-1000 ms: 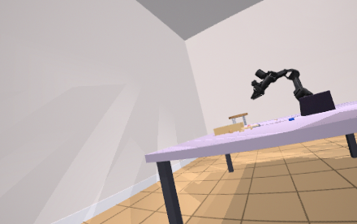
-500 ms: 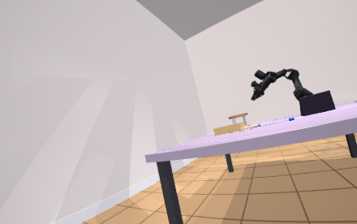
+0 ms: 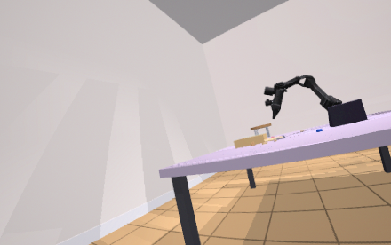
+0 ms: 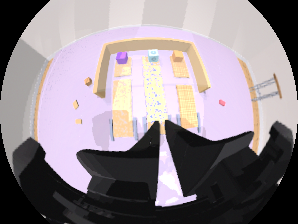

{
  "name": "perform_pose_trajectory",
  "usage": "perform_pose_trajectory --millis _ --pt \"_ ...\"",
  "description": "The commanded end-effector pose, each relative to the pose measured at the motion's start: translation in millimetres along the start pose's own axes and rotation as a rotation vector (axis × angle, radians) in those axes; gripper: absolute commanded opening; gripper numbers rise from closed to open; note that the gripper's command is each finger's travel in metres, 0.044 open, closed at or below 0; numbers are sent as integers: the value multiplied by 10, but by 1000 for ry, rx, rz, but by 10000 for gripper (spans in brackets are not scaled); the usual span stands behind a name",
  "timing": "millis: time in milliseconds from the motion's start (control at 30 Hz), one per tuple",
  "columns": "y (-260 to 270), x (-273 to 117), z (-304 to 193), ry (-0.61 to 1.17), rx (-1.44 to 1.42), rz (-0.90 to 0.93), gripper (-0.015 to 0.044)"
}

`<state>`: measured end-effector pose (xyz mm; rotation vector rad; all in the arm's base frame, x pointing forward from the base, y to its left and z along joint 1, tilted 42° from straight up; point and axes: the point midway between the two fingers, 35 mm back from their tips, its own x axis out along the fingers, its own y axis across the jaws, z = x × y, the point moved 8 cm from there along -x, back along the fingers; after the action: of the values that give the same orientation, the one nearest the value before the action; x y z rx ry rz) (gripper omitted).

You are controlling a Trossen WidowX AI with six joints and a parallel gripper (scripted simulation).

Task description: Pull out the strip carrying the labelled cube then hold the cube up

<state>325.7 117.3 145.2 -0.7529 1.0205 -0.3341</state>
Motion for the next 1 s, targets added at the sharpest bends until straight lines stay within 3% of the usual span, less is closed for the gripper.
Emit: perform_pose_trajectory --millis 0,133,967 --pt "-96 508 196 363 -22 48 0" --pt "-146 670 212 487 -24 58 0" --pt "-171 843 100 486 -24 58 0"
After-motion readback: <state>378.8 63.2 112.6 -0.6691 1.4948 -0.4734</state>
